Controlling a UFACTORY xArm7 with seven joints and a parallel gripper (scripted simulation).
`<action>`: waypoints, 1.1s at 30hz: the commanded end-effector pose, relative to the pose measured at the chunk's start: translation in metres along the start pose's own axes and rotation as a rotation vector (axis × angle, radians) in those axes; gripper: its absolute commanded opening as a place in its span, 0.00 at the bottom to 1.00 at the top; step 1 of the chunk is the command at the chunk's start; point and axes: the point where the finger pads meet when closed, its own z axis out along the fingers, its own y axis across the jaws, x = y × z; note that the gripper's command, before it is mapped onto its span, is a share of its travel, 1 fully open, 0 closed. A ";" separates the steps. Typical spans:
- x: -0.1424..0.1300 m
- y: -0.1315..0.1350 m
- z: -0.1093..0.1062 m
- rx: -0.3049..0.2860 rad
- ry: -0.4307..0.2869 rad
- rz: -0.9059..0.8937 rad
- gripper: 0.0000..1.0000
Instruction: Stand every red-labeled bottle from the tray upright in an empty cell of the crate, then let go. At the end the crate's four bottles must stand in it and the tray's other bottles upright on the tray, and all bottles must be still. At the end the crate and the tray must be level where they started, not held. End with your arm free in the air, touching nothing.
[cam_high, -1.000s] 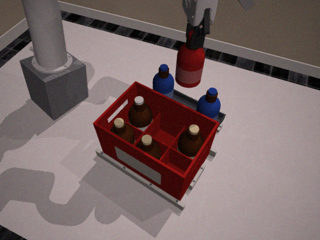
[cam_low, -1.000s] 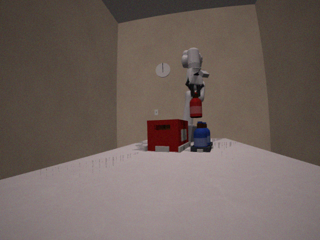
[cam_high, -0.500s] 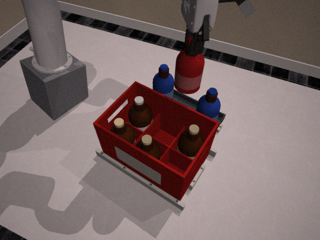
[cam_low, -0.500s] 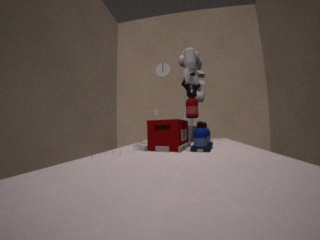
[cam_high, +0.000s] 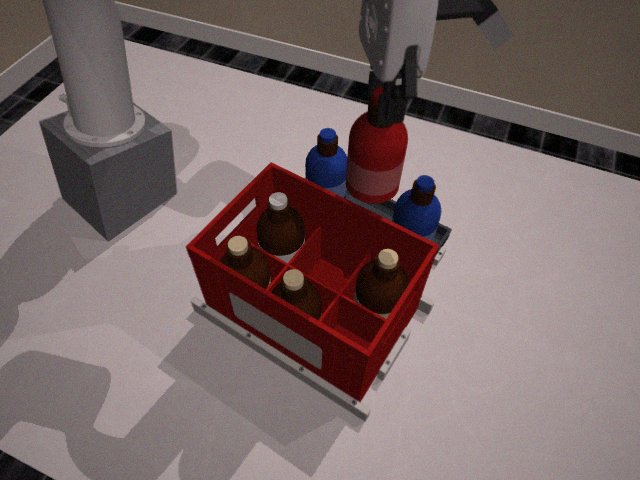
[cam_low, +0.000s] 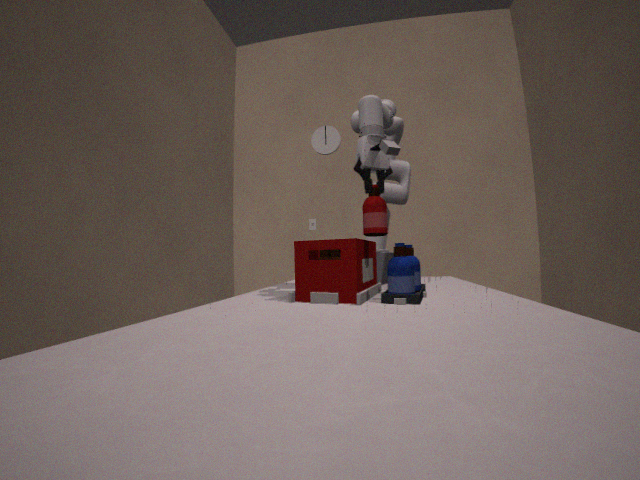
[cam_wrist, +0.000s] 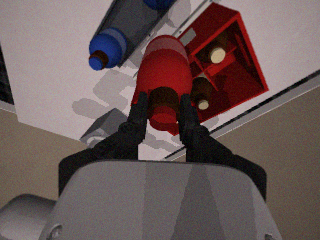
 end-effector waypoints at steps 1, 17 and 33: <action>-0.003 0.012 -0.002 -0.003 0.004 0.000 0.00; -0.015 0.043 -0.002 -0.003 0.004 0.000 0.00; -0.027 0.075 -0.002 -0.003 0.004 0.000 0.00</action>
